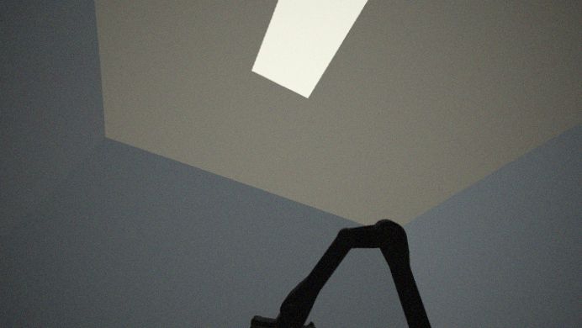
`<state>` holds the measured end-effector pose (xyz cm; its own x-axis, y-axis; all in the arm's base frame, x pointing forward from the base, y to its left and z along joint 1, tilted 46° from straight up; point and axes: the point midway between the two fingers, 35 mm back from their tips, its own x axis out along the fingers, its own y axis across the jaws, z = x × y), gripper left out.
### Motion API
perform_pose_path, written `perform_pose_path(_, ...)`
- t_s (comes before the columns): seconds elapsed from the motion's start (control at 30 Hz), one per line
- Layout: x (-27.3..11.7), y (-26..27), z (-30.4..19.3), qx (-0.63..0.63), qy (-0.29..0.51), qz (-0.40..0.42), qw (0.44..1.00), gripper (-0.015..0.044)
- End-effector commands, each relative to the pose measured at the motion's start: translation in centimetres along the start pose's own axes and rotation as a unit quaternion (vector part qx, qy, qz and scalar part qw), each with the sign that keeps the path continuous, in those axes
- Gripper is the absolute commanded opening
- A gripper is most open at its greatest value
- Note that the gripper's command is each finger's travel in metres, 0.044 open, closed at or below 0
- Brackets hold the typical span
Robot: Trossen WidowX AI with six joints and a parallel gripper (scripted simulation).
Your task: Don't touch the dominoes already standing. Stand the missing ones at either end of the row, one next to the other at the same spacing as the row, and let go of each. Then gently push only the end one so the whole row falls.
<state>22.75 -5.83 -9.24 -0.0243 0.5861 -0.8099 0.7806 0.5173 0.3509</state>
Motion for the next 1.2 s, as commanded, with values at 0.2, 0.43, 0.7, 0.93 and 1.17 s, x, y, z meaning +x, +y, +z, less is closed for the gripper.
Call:
perform_pose_path(0.2, 0.32, -4.39, -2.43, 0.169, 0.072, 0.039, 0.982, 0.0000)
perform_pose_path(0.43, 0.32, -4.39, -2.43, 0.169, 0.072, 0.039, 0.982, 0.0000)
perform_pose_path(0.7, 0.32, -4.39, -2.43, 0.169, 0.072, 0.039, 0.982, 0.0000)
perform_pose_path(0.93, 0.32, -4.39, -2.43, 0.169, 0.072, 0.039, 0.982, 0.0000)
perform_pose_path(1.17, 0.32, -4.39, -2.43, 0.169, 0.072, 0.039, 0.982, 0.0000)
